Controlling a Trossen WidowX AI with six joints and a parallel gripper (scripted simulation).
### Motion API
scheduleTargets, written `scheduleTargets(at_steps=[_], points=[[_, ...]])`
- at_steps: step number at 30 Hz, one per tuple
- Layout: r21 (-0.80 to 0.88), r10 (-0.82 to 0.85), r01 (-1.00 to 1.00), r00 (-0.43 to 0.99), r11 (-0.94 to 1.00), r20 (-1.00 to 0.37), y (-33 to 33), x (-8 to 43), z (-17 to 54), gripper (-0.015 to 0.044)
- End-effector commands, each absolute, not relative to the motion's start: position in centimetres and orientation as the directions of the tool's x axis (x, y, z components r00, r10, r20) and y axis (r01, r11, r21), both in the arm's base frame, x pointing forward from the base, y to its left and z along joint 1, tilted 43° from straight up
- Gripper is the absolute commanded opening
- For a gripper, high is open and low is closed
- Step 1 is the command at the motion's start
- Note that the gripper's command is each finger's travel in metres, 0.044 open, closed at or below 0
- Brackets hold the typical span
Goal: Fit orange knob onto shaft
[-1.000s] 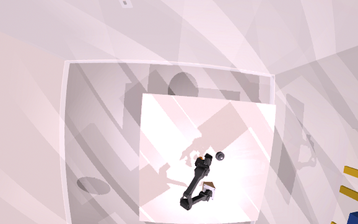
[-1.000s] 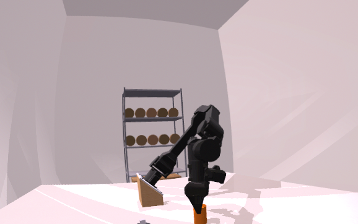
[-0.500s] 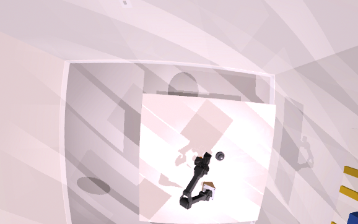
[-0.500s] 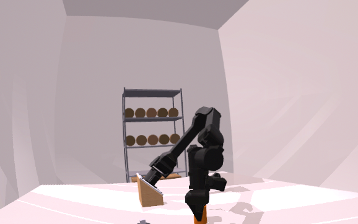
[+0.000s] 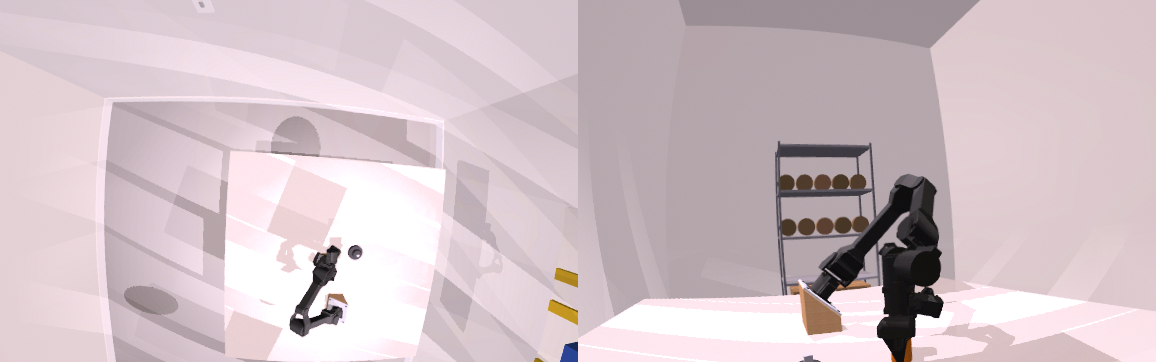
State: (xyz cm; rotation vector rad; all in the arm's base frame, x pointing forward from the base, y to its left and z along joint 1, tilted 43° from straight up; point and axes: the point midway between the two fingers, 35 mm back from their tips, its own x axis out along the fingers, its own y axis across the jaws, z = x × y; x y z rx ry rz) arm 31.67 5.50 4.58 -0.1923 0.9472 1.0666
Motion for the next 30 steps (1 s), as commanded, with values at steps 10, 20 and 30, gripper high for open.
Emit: scheduleTargets(at_steps=[10,20,30], points=[[0.302,0.663,-0.808,0.139,0.505,-0.736,5.7,31.4,4.4,0.0138],[0.298,0.654,-0.807,0.139,0.51,-0.743,2.7,31.4,7.3,0.0],[0.299,0.654,-0.807,0.137,0.51,-0.744,-1.5,30.1,12.4,0.0]])
